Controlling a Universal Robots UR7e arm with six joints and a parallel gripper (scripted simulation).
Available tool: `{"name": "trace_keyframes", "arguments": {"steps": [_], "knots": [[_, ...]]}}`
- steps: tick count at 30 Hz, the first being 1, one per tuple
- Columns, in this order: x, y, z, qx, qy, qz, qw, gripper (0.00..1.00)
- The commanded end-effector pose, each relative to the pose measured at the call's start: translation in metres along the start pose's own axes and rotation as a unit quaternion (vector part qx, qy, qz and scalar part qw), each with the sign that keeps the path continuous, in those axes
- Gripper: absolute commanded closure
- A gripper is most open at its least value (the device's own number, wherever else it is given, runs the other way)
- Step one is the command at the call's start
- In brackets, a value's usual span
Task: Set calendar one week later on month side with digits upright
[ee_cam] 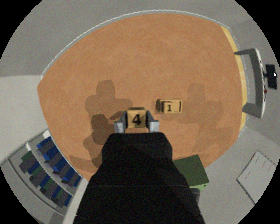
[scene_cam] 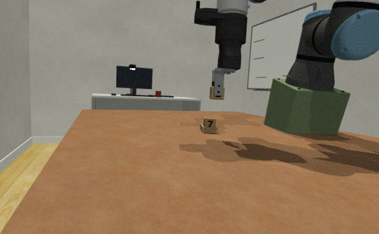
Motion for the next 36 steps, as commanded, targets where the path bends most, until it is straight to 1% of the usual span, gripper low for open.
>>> {"name": "trace_keyframes", "arguments": {"steps": [1,11,17,19,25,34,36], "knots": [[0.000,0.000,0.000,0.001,-0.001,0.000,1.000,0.40],[0.000,-0.001,0.000,0.001,-0.001,0.000,1.000,0.40],[0.000,-0.008,0.000,0.001,-0.001,0.000,1.000,0.40],[0.000,-0.008,0.000,0.001,-0.001,0.000,1.000,0.40],[0.000,-0.024,0.000,0.001,-0.001,0.000,1.000,0.40],[0.000,-0.056,0.000,0.001,-0.001,0.000,1.000,0.40],[0.000,-0.056,0.000,0.001,-0.001,0.000,1.000,0.40]]}}
Point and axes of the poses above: the point where the finger pads meet when closed, its own y axis back along the fingers, its own x axis across the jaws, z = x × y, the point moved 5 cm from there along y, back along the fingers, and after that the axes turned 5 degrees about y, right-handed, at the moved point
